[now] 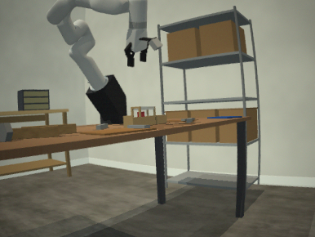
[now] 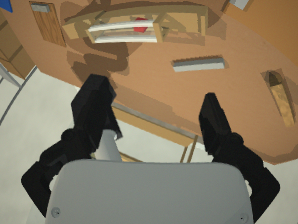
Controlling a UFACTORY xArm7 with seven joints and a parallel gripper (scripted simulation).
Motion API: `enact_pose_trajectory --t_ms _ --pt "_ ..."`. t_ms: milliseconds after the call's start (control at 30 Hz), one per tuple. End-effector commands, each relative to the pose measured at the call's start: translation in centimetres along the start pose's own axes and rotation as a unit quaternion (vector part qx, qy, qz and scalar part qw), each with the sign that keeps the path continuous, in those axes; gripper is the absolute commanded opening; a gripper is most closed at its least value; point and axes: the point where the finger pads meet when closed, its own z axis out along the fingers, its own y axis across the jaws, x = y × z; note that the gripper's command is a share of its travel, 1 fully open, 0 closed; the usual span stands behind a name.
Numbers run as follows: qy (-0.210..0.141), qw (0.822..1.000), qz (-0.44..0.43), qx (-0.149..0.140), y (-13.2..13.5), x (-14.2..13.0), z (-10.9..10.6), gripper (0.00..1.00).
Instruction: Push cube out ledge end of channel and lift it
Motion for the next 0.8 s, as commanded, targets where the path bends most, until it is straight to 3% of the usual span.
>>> enact_pose_trajectory --t_ms 0,533,567,767 --pt "0.002 1.0 -0.001 0.0 -0.1 0.1 -0.2 1.0" --pt "0.002 1.0 -0.001 0.0 -0.1 0.1 -0.2 1.0" --pt "0.002 1.0 -0.001 0.0 -0.1 0.1 -0.2 0.0" --pt "0.013 0.999 0.047 -0.023 1.8 -0.4 1.1 0.0"
